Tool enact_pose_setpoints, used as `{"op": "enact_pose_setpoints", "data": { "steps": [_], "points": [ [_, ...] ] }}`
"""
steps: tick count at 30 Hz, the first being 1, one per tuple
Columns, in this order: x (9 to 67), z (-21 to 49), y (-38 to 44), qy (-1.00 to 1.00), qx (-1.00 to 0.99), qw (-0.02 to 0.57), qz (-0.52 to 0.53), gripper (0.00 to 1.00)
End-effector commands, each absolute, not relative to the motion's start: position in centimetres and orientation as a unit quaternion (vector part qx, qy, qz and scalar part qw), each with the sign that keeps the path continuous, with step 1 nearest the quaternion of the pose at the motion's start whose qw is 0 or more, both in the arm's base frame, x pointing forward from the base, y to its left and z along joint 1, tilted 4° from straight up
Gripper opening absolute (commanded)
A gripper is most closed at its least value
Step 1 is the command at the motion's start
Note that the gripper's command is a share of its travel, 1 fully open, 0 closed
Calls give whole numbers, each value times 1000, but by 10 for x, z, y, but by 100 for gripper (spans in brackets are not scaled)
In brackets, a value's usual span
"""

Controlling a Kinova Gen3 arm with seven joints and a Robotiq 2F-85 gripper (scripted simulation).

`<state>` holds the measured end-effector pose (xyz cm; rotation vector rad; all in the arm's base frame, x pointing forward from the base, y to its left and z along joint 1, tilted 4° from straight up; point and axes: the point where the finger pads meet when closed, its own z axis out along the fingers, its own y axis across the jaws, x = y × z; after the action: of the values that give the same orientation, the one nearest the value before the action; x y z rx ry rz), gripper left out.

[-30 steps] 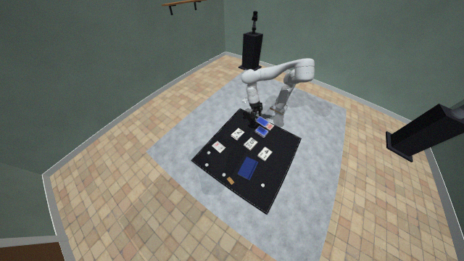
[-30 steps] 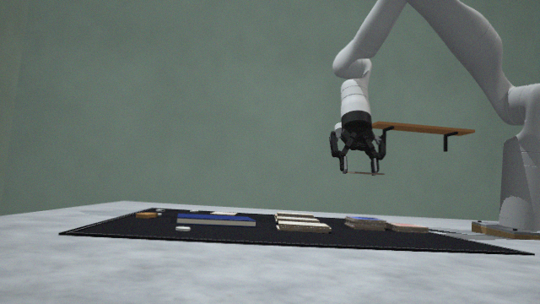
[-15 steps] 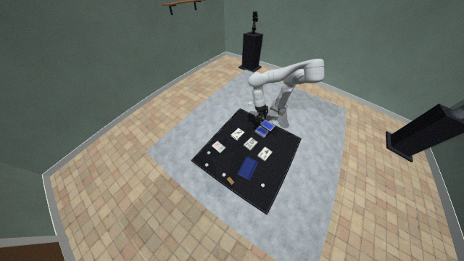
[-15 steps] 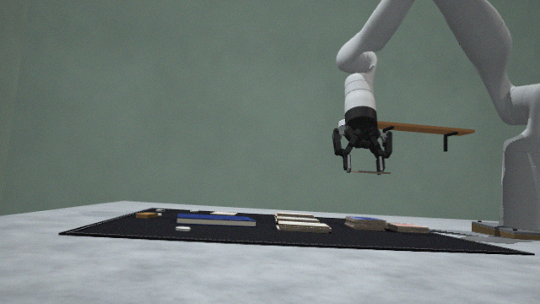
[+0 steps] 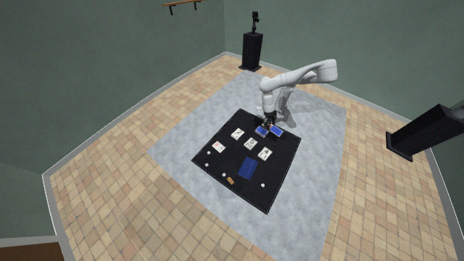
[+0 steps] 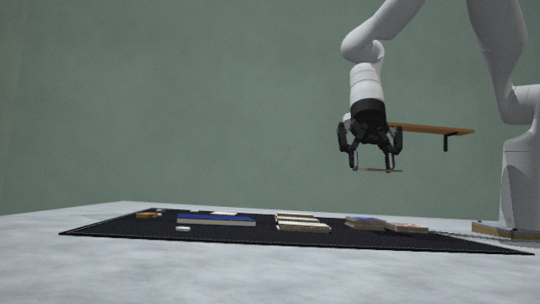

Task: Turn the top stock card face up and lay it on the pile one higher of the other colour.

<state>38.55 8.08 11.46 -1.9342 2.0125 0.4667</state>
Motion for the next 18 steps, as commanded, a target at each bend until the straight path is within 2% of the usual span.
{"op": "enact_pose_setpoints", "data": {
  "steps": [1, 18],
  "points": [
    [385, 117, 98, 693, -684, 155, 164, 71],
    [385, 117, 109, 693, -684, 155, 164, 71]
  ]
}}
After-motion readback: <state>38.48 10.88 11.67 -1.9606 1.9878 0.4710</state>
